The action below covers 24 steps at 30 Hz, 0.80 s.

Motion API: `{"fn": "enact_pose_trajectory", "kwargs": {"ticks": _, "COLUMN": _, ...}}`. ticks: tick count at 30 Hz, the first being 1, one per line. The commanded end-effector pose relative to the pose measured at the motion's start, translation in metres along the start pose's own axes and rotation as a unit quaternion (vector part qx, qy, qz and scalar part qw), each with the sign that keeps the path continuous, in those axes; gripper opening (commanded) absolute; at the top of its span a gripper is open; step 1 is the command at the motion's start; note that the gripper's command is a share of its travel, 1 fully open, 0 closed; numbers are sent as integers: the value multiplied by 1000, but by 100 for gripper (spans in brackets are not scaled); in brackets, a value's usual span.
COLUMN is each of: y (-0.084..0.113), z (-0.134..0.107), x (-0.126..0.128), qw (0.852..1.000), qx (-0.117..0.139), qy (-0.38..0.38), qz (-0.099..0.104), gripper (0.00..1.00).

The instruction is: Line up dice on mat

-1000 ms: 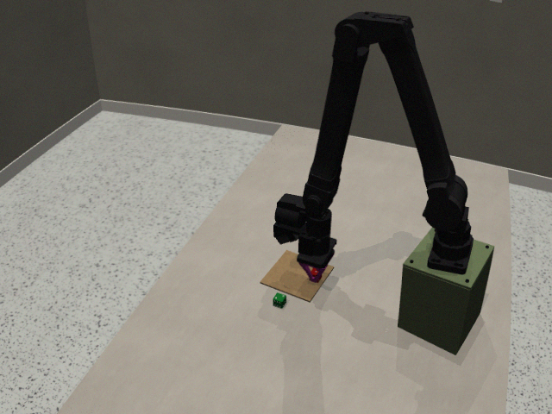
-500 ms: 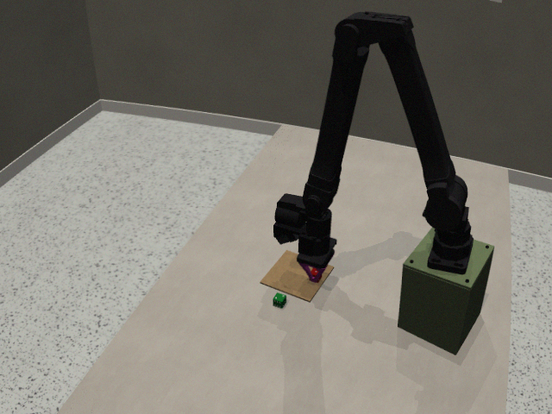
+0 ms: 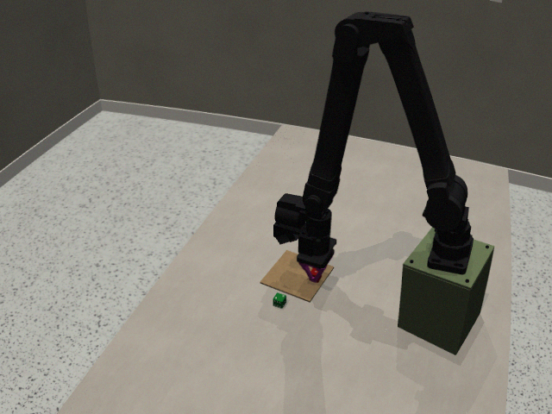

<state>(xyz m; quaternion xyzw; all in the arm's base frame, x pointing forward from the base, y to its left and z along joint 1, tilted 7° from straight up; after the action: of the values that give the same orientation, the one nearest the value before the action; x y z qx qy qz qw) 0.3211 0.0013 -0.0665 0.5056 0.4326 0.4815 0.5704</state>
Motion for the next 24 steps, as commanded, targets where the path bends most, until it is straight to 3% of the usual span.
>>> {"fn": "enact_pose_trajectory", "kwargs": {"ticks": 1, "y": -1, "z": 2, "x": -3, "qw": 1000, "qx": -6, "qy": -1, "qz": 2, "gripper": 20}}
{"fn": "enact_pose_trajectory", "kwargs": {"ticks": 24, "y": -4, "z": 4, "x": -3, "qw": 1000, "qx": -5, "qy": -1, "qz": 2, "gripper": 20}}
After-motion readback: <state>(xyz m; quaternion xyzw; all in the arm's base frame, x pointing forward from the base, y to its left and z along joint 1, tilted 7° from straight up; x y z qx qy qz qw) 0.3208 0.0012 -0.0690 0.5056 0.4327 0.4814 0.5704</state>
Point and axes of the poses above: the point where the finger pads meet when closed, its own y axis back along the fingers, its own x axis across the jaws, z = x × y, the point moved 8 cm from there along y, back along the fingers, and after that the axes turned 10 degrees about -y, right-handed, at the moved point
